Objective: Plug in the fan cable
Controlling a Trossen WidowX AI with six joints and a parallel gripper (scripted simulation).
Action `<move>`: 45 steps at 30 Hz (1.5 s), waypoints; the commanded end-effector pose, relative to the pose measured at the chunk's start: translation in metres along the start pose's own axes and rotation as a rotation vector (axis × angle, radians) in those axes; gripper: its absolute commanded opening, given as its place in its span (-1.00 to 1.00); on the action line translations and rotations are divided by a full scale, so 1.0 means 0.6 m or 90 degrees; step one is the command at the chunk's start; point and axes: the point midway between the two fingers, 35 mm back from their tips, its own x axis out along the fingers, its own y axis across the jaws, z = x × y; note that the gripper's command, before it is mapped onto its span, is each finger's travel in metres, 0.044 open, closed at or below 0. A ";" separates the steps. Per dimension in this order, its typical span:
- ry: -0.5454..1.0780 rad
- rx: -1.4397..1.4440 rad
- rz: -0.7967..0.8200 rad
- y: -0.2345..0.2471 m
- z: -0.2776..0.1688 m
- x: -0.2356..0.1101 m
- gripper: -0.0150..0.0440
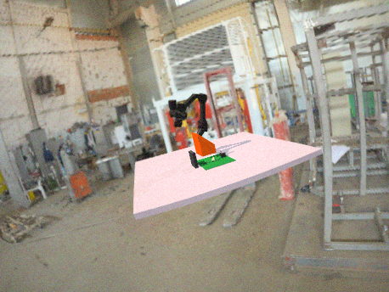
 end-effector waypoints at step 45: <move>0.805 1.864 0.400 0.185 0.340 0.255 1.00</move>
